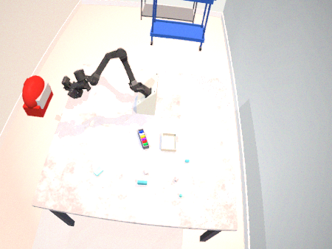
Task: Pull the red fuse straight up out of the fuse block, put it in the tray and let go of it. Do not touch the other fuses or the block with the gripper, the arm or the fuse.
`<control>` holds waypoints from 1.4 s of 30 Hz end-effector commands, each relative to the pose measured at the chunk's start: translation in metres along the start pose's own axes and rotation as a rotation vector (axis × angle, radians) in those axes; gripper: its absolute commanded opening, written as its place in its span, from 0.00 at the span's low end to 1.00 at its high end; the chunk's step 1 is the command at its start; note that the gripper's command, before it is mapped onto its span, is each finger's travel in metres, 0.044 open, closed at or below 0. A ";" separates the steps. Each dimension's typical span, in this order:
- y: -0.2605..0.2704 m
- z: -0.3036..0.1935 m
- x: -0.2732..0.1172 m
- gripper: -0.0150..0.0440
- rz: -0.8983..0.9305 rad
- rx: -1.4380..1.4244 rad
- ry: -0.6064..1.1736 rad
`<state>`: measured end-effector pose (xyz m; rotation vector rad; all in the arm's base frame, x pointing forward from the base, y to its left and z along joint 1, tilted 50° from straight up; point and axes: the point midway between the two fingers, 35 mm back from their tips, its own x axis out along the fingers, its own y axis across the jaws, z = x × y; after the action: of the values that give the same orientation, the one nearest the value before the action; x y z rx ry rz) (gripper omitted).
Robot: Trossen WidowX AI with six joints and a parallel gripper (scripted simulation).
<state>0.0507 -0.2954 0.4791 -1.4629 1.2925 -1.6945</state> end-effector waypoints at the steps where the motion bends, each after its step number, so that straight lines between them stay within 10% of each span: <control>1: 0.042 0.058 -0.006 0.38 0.131 -0.063 -0.138; 24: 0.236 0.266 -0.209 0.38 0.608 -0.583 -0.824; 42: 0.364 0.203 -0.455 0.38 0.555 -1.633 -1.215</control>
<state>0.3134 -0.1281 -0.0309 -1.8208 1.8014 0.8069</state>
